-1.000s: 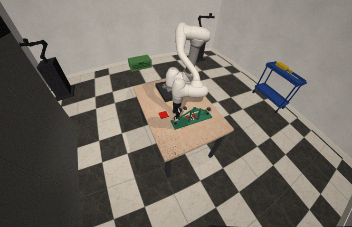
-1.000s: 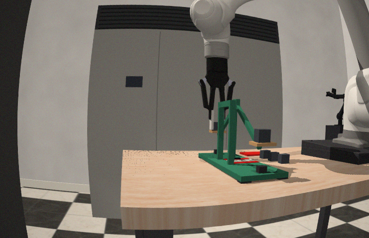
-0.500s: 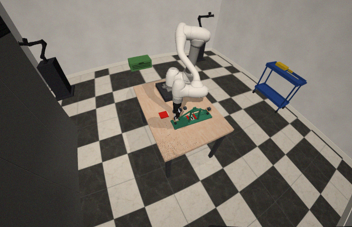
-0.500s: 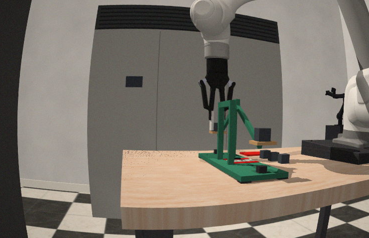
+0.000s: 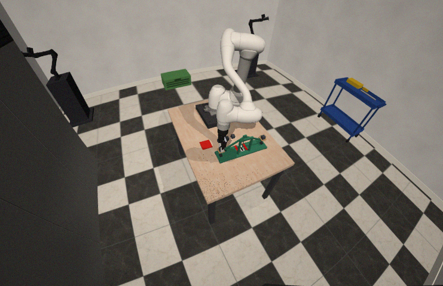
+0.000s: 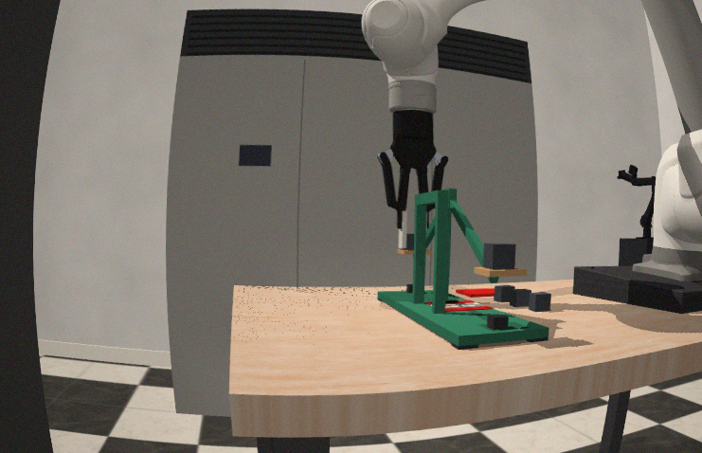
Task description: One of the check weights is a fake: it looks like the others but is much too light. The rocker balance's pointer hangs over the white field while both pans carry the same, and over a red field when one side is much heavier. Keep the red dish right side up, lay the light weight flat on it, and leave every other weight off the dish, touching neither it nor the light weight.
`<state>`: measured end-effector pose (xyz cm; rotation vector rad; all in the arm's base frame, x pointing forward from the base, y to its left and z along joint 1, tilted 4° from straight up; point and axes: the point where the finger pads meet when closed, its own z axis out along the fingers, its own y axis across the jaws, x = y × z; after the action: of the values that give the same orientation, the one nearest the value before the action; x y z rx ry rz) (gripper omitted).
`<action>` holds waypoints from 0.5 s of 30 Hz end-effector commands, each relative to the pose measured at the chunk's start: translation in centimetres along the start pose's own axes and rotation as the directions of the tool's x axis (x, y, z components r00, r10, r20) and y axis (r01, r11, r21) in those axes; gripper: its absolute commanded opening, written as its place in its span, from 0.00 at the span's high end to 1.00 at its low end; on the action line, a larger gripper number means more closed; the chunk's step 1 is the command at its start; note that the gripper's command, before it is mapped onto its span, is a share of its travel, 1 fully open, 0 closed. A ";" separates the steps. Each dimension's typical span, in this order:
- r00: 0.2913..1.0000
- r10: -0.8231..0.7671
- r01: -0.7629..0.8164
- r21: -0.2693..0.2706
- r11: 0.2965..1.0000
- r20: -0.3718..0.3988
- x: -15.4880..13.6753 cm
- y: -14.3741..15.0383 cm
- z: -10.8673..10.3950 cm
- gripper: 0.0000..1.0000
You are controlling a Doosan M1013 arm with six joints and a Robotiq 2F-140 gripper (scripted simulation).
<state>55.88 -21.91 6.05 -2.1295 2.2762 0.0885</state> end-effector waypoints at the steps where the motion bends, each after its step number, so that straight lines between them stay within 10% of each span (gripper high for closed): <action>1: 1.000 0.003 -0.003 0.000 1.000 0.006 -0.5 0.0 0.2 0.76; 15: 1.000 0.003 -0.003 0.000 1.000 0.006 -0.5 0.0 0.2 0.69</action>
<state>55.88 -21.90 6.04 -2.1293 2.2762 0.0887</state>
